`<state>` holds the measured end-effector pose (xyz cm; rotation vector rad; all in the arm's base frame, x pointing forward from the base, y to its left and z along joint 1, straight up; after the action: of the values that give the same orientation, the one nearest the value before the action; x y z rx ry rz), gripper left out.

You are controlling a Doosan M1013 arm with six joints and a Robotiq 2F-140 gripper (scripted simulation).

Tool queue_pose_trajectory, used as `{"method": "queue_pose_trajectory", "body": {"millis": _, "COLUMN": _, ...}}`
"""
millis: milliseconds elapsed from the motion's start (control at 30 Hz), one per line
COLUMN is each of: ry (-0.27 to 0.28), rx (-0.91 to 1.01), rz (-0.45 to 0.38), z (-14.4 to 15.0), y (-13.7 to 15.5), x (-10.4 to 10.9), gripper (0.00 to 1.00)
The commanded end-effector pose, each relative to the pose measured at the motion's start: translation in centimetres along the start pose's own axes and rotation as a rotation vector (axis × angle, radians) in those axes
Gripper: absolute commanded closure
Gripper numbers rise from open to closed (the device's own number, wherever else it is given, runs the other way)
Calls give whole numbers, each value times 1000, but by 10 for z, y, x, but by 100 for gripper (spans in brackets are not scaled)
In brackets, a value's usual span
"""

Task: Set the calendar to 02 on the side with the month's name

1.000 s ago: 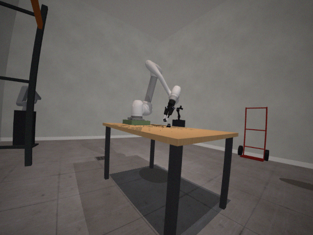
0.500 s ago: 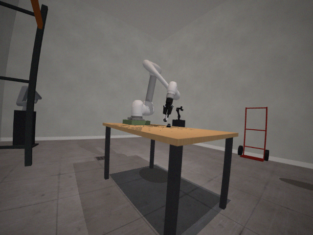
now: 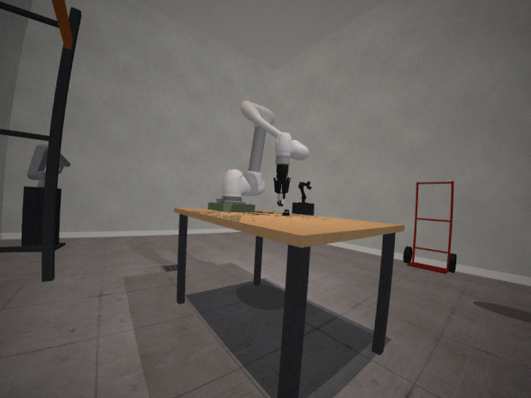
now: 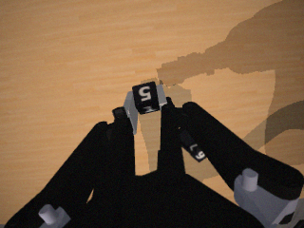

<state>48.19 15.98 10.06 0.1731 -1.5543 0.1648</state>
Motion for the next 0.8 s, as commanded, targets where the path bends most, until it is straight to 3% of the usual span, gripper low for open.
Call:
{"method": "queue_pose_trajectory", "body": {"millis": 0, "ry": 14, "rx": 0, "rz": -45, "z": 2, "y": -3, "x": -2, "gripper": 76}}
{"method": "queue_pose_trajectory", "body": {"millis": 233, "ry": 21, "rx": 1, "rz": -245, "z": -1, "y": -15, "x": -2, "gripper": 76}}
{"method": "queue_pose_trajectory", "body": {"millis": 533, "ry": 30, "rx": 1, "rz": -283, "z": -1, "y": -21, "x": -4, "gripper": 76}}
{"method": "queue_pose_trajectory", "body": {"millis": 767, "ry": 46, "rx": 1, "rz": -489, "z": -3, "y": -33, "x": -8, "gripper": 76}}
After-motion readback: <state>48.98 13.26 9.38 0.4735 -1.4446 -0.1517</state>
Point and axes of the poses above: the point where the finger pads meet when closed, its own x axis back along the fingers, its own z axis across the jaws, y = z × x, the point moved 5 cm from there along x, back along the fingers, and after that the axes turned 5 degrees about -x, right-handed, at the moved point
